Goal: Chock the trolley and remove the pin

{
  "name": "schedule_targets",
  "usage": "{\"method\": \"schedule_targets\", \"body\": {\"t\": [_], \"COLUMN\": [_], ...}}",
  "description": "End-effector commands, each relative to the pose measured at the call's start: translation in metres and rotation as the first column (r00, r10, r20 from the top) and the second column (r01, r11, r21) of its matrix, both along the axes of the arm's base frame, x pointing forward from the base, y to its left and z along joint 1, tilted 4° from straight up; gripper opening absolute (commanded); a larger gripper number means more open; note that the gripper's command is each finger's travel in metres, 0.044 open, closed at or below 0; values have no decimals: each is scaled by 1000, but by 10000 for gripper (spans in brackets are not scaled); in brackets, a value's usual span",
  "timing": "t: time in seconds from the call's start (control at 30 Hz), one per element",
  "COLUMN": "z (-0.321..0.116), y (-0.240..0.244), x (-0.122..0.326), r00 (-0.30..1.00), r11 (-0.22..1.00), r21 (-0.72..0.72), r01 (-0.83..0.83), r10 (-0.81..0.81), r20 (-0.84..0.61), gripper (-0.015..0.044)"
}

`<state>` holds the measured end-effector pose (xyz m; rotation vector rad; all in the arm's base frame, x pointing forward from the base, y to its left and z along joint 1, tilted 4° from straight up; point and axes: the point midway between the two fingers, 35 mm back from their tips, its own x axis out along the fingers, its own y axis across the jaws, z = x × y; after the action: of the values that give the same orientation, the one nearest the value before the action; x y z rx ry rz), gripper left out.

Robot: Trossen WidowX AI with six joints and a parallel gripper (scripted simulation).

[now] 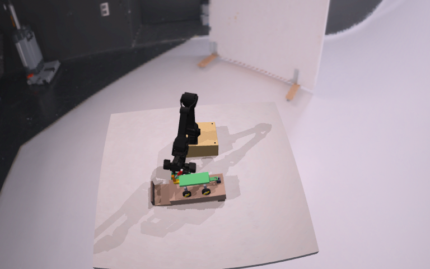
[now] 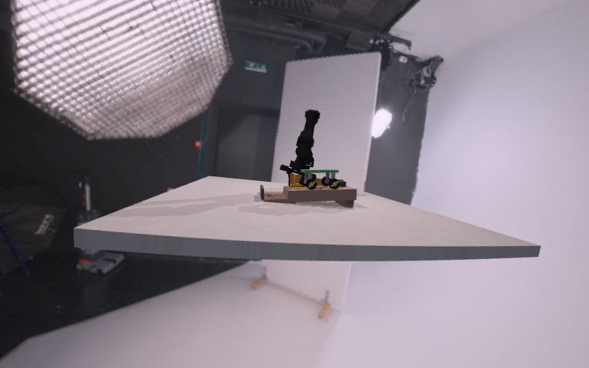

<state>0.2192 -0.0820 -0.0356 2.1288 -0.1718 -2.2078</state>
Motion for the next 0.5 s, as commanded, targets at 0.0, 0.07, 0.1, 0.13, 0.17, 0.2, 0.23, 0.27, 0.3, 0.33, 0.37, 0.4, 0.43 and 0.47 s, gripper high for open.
{"method": "schedule_targets", "body": {"t": [0.0,0.07,0.1,0.13,0.17,0.2,0.23,0.27,0.3,0.33,0.37,0.4,0.43,0.47], "z": [-2,-2,-3,-3,-3,-4,-4,-4,-5,-5,-5,-6,-6,-6], "y": [3,4,4,5,5,6,6,7,7,8,8,9,9,10], "x": [0,0,0,0,0,0,0,0,0,0,0,0,0,0], "r00": [1000,1000,1000,1000,1000,1000,1000,1000,1000,1000,1000,1000,1000,1000], "r11": [1000,1000,1000,1000,1000,1000,1000,1000,1000,1000,1000,1000,1000,1000], "r21": [-2,-1,-1,-1,-1,-1,-1,-1,-1,-1,-1,-1,-1,-1], "r01": [1,1,1,1,1,1,1,1,1,1,1,1,1,1], "r10": [-1,-1,-1,-1,-1,-1,-1,-1,-1,-1,-1,-1,-1,-1], "r20": [-1,-1,-1,-1,-1,-1,-1,-1,-1,-1,-1,-1,-1,-1], "gripper": [190,190,190,190,190,190,190,190,190,190,190,190,190,190]}}
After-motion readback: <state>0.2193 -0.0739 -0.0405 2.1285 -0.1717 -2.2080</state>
